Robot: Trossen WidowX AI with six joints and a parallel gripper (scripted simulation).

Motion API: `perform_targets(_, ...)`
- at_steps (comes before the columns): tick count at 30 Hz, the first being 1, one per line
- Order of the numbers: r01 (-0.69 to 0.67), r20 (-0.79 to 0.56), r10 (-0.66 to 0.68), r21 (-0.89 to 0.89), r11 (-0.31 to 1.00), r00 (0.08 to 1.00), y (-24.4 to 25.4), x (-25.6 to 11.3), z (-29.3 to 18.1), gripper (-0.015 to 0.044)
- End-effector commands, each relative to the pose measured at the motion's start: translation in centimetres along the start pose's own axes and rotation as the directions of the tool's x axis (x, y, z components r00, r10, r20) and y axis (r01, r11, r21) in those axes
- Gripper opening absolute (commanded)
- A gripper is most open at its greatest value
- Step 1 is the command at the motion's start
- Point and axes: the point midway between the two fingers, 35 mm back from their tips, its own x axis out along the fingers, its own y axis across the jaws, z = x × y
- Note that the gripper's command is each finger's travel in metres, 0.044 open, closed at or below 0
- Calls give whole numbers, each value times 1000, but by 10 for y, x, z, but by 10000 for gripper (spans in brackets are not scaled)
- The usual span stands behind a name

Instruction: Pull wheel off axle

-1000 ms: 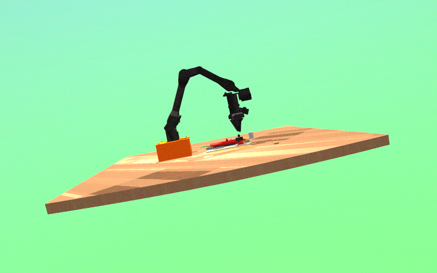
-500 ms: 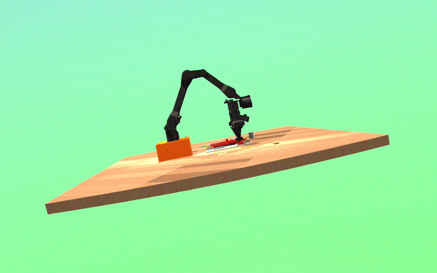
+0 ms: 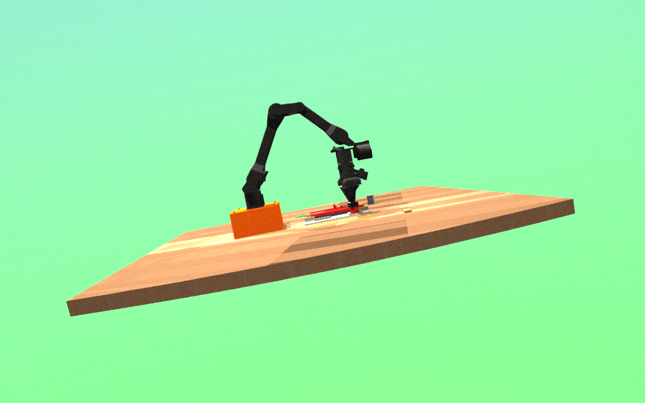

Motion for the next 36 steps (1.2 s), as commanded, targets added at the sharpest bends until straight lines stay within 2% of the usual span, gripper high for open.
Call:
perform_targets(1,0,0,0,0,1000,1000,0,-2,0,0)
perform_targets(36,1,2,-1,2,1000,1000,0,-14,0,0)
